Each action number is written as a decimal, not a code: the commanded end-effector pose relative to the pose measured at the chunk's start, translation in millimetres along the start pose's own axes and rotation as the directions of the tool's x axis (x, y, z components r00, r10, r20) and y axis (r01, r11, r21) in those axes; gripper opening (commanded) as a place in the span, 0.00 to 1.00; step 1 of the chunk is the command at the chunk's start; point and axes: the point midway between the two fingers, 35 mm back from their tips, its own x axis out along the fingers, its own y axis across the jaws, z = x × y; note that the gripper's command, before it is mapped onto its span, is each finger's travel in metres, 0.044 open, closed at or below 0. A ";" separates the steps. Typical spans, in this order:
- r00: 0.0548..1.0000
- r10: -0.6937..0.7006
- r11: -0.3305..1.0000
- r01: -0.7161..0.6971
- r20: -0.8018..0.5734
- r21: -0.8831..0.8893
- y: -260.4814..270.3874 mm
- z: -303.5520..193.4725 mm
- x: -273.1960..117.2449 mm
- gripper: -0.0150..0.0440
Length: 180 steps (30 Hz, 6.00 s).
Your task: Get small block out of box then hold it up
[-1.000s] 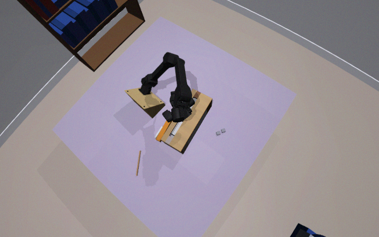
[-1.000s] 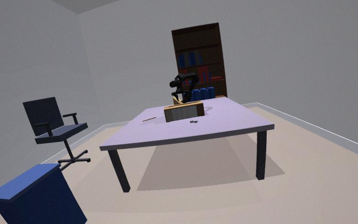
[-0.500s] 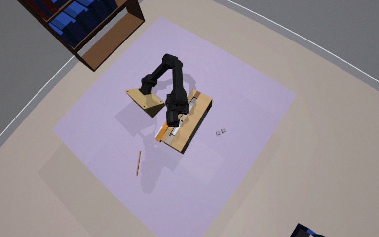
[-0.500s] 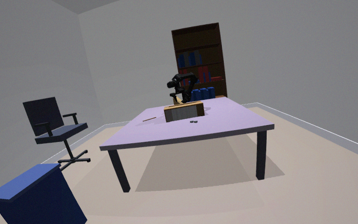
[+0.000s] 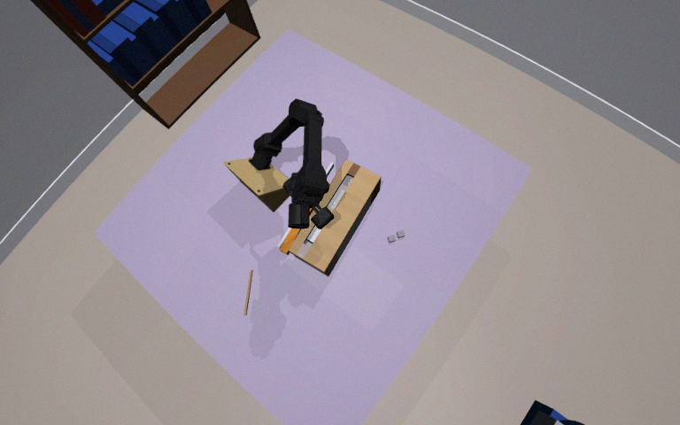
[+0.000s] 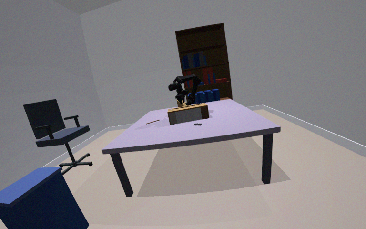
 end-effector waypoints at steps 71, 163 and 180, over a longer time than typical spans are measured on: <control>0.999 0.028 0.942 -0.019 0.022 -0.335 11.2 0.5 73.0 0.93; 0.999 0.029 0.942 -0.019 0.025 -0.334 31.2 64.8 78.5 0.93; 0.999 0.029 0.942 -0.019 0.026 -0.334 36.8 80.9 79.7 0.93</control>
